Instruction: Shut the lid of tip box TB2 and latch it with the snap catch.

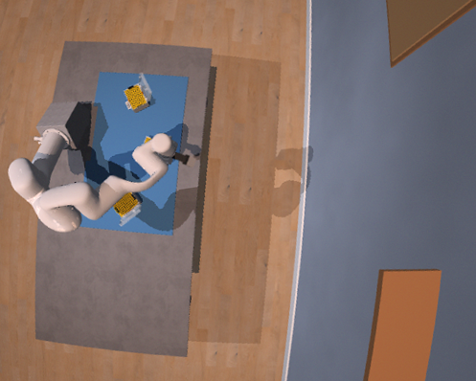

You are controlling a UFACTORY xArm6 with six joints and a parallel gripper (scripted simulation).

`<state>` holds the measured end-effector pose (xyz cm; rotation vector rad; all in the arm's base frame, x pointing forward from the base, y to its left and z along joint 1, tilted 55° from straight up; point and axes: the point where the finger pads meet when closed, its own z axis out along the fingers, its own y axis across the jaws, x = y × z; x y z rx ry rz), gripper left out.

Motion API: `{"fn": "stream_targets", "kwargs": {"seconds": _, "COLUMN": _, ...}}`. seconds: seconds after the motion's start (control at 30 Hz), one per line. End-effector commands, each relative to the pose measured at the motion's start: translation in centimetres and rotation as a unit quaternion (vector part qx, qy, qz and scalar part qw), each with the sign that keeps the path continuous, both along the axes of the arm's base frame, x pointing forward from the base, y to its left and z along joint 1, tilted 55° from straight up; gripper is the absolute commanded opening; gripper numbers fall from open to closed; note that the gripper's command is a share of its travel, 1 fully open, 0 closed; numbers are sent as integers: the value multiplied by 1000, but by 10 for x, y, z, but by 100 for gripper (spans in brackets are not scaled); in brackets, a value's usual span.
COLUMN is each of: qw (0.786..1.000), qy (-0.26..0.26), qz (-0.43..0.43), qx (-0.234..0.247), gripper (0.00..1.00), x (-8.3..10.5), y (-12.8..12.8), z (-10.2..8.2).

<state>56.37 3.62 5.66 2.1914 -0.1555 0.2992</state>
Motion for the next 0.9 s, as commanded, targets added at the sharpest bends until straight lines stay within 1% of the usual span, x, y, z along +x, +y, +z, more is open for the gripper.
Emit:
{"fn": "stream_targets", "kwargs": {"seconds": 0.0, "qw": 1000, "qy": -1, "qz": 1, "qx": 1, "gripper": 0, "x": 2, "y": -5, "z": -3}}
{"fn": "stream_targets", "kwargs": {"seconds": 0.53, "qw": 1000, "qy": -1, "qz": 1, "qx": 1, "gripper": 0, "x": 3, "y": -8, "z": -6}}
{"fn": "stream_targets", "kwargs": {"seconds": 0.87, "qw": 1000, "qy": -1, "qz": 1, "qx": 1, "gripper": 0, "x": -7, "y": -7, "z": -8}}
